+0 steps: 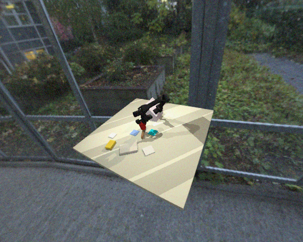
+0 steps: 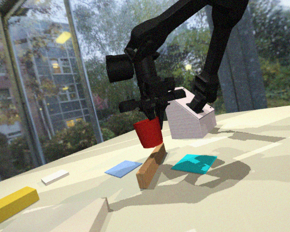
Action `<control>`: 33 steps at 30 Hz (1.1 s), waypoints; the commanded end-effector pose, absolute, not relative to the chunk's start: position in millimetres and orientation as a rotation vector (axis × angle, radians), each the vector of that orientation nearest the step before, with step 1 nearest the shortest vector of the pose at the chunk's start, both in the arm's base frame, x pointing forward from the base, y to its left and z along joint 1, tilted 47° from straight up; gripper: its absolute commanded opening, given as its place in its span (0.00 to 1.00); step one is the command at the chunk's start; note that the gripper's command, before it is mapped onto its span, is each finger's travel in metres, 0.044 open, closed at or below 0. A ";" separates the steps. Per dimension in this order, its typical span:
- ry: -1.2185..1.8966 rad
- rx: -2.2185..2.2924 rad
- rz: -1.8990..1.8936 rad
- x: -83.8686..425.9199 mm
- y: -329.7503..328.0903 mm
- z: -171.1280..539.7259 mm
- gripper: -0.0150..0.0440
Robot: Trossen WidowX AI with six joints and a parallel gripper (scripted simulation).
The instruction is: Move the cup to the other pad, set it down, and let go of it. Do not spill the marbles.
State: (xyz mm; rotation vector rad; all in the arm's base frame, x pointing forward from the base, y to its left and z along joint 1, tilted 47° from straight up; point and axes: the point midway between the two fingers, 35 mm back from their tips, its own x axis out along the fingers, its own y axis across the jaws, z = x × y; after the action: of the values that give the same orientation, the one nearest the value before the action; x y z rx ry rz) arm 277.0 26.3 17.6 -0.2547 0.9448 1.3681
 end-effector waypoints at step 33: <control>0.947 -0.241 1.368 244.0 64.9 63.0 0.25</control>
State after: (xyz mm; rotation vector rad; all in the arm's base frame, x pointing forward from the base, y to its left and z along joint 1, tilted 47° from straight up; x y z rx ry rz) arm 248.3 61.0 59.1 -0.2523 0.9445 1.3687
